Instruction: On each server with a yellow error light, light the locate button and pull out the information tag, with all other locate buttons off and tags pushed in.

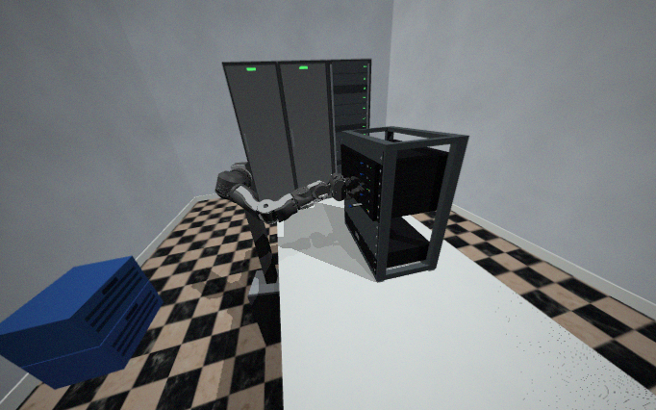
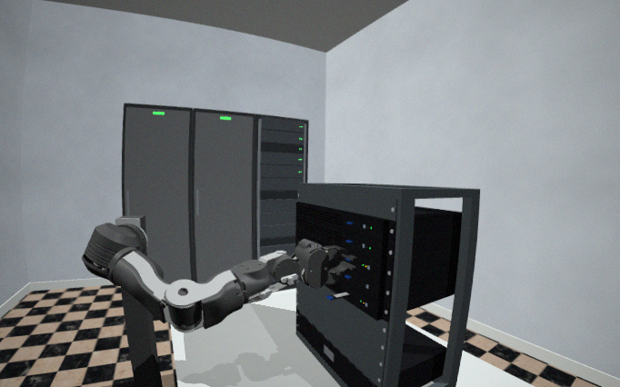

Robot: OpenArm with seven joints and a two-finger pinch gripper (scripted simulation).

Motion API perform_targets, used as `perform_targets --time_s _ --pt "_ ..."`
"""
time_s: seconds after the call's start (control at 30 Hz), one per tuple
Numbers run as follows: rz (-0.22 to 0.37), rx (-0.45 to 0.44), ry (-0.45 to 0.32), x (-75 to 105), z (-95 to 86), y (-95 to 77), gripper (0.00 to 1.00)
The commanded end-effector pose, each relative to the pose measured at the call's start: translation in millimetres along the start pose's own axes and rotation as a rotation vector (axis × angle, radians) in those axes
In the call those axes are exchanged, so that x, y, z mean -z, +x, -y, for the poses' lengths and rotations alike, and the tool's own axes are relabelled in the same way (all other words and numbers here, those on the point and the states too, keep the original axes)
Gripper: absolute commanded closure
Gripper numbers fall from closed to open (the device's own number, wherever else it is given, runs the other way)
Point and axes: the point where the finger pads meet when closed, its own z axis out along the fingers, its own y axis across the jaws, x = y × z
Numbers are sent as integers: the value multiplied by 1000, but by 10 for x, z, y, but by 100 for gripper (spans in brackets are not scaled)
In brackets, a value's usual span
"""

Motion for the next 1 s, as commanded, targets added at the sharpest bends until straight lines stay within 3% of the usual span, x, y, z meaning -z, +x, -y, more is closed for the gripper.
perform_targets --time_s 0.0,0.4,0.43,0.97 --pt "-3 3 -10 -1 -28 4 90" --pt "-3 3 -10 -1 -28 4 90" --pt "-3 3 -10 -1 -28 4 100" --pt "-3 3 -10 -1 -29 4 100"
